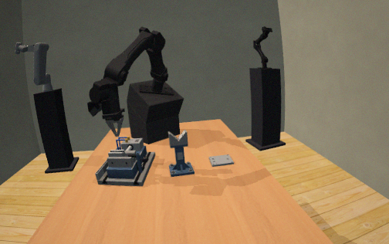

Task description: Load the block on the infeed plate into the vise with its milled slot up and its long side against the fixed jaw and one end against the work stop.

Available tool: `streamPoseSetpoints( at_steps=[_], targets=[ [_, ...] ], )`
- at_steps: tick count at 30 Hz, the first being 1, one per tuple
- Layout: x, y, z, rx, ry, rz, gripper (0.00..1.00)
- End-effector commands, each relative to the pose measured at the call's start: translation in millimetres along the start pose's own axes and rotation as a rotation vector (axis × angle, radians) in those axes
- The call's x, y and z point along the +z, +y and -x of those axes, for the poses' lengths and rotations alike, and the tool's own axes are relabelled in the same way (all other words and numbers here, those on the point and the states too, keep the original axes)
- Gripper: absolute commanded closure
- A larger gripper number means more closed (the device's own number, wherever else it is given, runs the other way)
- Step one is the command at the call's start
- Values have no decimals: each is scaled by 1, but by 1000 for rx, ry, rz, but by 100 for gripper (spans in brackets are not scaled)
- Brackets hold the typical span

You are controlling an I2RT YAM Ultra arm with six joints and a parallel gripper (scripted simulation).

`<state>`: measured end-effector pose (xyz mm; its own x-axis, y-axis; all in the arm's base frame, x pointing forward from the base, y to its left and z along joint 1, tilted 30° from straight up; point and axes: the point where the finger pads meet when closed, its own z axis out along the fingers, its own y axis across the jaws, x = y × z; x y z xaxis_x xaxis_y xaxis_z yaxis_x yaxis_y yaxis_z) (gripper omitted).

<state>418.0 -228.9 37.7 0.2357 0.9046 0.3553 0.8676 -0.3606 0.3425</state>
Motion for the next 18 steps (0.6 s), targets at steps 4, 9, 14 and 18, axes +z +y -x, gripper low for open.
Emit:
streamPoseSetpoints(
  at_steps=[4,9,14,18],
  targets=[
    [-26,14,7,-16,-23,54,100],
    [-19,12,11,-63,-18,39,100],
    [-12,14,19,-297,-13,22,100],
    [-12,17,22,-441,-14,23,100]
  ],
)
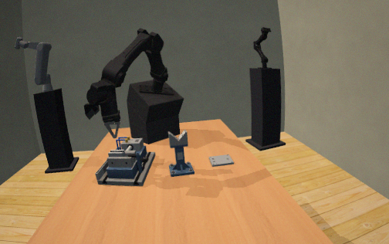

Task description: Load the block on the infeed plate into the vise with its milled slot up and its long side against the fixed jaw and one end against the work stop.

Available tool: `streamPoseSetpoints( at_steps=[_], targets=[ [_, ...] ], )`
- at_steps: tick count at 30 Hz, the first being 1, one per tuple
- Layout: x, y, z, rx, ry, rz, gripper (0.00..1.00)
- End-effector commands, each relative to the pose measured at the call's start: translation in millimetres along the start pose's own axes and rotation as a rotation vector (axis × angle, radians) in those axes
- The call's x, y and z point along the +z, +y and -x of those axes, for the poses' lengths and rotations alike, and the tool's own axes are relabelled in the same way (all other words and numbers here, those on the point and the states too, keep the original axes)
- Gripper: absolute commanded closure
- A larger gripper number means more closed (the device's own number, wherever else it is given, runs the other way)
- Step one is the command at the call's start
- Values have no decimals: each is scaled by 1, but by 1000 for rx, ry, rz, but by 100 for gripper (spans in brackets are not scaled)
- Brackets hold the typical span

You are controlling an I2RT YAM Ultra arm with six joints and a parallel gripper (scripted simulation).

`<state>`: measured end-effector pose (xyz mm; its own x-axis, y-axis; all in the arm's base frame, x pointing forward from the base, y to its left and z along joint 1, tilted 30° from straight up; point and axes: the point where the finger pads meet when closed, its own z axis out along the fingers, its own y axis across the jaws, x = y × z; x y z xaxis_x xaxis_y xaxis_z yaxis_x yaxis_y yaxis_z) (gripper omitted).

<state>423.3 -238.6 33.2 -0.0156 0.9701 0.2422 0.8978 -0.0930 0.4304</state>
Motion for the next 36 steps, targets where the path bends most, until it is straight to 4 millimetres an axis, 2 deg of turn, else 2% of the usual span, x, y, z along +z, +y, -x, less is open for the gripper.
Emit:
streamPoseSetpoints(
  at_steps=[1,5,7,9,22,25,29,36],
  targets=[
    [-16,7,17,-210,-14,18,100],
    [-16,9,22,-358,-15,17,100],
    [-16,9,22,-358,-15,17,100],
    [-17,10,25,-483,-16,16,100],
    [-17,15,40,-957,-21,12,100],
    [-17,16,40,-969,-21,12,100],
    [-17,17,46,-1177,-23,10,100],
    [-17,18,49,-1276,-24,9,100]
  ],
)
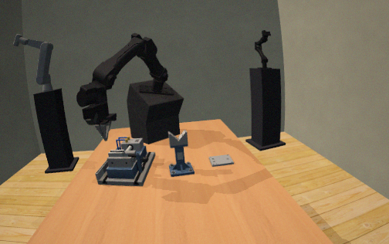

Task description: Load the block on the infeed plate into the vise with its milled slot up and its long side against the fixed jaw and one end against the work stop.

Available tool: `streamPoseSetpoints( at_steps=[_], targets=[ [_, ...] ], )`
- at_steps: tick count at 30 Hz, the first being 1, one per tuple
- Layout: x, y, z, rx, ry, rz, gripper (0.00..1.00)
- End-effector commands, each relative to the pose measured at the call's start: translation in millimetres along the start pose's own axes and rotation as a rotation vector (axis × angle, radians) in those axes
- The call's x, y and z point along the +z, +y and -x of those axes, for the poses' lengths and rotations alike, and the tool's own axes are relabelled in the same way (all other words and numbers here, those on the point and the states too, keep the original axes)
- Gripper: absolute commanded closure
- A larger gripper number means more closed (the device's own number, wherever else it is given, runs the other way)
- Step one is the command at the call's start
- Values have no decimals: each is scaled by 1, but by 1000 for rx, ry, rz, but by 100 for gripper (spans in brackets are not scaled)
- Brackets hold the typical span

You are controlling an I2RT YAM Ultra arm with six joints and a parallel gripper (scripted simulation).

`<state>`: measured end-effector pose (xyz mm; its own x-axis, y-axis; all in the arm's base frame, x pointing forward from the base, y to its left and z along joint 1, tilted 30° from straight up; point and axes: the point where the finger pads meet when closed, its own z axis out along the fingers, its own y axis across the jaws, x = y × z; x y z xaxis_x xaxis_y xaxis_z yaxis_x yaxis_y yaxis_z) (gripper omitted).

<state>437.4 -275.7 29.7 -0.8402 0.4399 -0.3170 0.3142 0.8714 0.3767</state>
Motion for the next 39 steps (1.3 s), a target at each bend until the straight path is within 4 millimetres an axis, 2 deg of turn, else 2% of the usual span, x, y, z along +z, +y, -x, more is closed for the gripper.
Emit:
streamPoseSetpoints(
  at_steps=[1,3,39],
  targets=[
    [-23,-8,10,-82,-29,-2,100],
    [-31,-5,14,-91,-45,-8,100],
    [-31,-5,15,-92,-48,-9,100]
  ],
)
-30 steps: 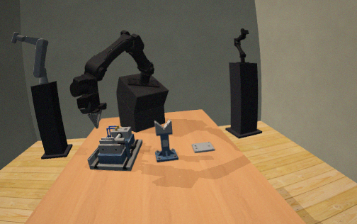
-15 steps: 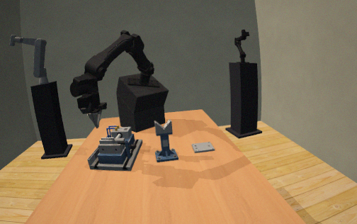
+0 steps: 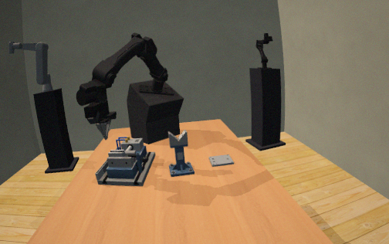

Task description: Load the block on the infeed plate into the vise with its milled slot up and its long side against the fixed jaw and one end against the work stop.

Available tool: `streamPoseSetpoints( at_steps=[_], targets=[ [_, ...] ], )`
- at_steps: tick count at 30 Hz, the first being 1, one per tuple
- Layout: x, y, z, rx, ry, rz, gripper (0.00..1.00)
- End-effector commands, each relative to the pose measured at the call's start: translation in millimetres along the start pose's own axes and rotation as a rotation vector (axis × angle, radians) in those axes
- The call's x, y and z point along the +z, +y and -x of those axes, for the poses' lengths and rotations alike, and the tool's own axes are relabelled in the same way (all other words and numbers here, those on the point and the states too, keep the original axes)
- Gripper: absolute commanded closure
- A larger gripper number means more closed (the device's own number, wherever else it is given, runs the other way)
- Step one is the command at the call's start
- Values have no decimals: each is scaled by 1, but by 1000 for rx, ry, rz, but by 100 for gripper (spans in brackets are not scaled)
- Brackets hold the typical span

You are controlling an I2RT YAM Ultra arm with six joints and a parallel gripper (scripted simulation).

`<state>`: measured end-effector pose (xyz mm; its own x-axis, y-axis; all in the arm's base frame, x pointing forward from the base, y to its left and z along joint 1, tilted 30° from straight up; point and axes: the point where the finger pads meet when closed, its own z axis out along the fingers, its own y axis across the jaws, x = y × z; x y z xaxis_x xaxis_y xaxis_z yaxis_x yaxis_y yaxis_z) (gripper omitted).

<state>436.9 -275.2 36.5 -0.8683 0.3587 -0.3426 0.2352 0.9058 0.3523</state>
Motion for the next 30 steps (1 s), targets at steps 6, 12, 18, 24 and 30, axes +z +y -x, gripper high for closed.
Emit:
streamPoseSetpoints(
  at_steps=[6,12,18,24,30],
  targets=[
    [-20,-11,13,-3,-58,-18,100],
    [-13,-14,13,5,-58,-18,100],
    [-11,-13,15,4,-62,-21,100],
    [3,-10,5,13,-35,-13,100],
    [22,-10,0,17,-15,-9,100]
  ],
)
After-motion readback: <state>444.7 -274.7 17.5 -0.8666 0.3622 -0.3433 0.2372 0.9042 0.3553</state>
